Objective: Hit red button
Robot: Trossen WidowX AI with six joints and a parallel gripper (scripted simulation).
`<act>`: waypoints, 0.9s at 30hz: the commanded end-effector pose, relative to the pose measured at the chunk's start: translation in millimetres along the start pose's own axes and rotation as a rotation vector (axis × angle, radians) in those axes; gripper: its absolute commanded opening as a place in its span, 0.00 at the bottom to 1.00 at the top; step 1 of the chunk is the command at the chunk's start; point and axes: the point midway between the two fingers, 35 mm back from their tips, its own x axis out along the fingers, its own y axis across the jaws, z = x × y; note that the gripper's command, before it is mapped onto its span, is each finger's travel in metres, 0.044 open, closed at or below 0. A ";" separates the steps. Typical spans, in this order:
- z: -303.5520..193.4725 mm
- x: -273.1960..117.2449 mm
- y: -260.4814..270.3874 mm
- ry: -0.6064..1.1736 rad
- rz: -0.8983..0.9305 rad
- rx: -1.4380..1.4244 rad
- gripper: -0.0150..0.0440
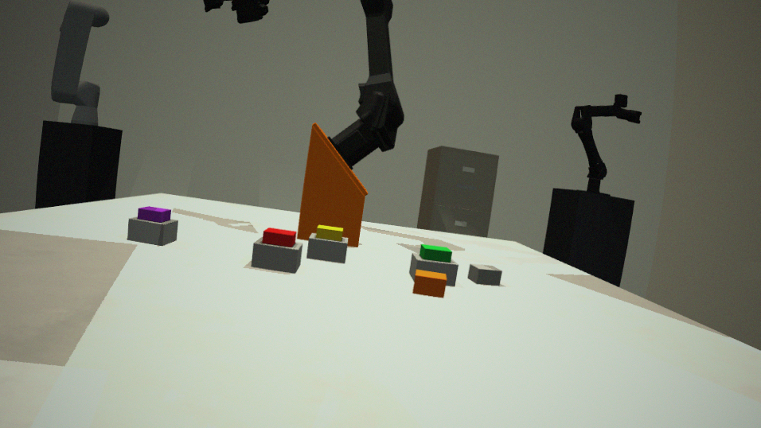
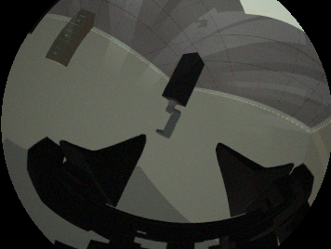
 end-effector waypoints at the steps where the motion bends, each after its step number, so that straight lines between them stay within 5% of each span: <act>1: -1.8 -2.3 -4.8 0.004 -0.010 -0.024 0.93; 13: -27.3 -124.5 -199.6 0.289 -0.378 -1.055 0.93; 27: 60.6 -298.2 -366.5 0.894 -0.660 -2.194 0.93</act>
